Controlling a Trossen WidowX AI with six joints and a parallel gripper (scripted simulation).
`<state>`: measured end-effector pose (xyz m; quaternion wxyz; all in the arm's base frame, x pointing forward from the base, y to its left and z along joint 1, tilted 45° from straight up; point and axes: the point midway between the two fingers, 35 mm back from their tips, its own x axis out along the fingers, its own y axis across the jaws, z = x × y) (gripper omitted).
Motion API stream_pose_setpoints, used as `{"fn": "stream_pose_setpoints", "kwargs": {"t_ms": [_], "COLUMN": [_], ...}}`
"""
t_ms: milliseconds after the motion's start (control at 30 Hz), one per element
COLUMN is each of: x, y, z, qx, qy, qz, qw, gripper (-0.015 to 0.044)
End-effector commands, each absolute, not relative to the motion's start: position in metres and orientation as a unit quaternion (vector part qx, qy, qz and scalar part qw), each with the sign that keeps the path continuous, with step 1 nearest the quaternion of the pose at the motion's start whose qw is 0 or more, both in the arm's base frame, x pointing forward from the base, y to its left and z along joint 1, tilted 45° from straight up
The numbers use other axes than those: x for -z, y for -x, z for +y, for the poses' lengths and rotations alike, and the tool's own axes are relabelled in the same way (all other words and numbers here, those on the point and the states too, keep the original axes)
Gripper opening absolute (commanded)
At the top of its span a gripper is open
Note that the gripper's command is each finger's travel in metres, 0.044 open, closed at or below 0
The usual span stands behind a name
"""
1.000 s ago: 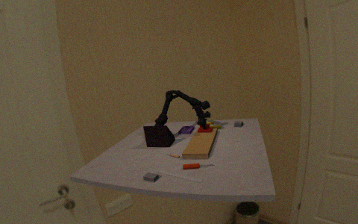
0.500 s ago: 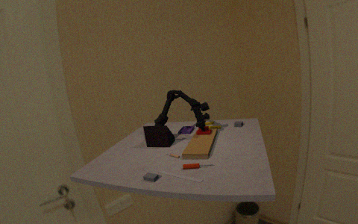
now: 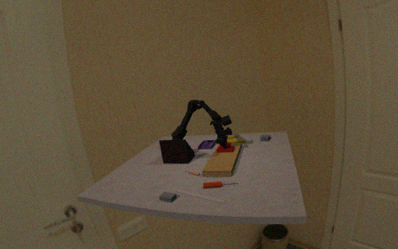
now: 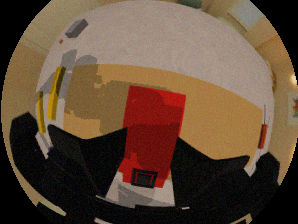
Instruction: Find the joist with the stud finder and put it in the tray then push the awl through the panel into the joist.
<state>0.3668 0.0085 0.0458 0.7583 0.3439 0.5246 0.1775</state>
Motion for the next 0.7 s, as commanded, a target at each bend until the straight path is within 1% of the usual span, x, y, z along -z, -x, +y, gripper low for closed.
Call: {"fn": "stream_pose_setpoints", "kwargs": {"t_ms": [0,667], "x": [-0.032,0.02], "y": [-0.364,-0.356], "z": [-0.004,-0.057], "qx": [-0.175,-0.174], "qy": [-0.346,-0.344], "qz": [0.526,0.526], "qw": [0.757,0.758], "gripper": [0.0,0.0]}}
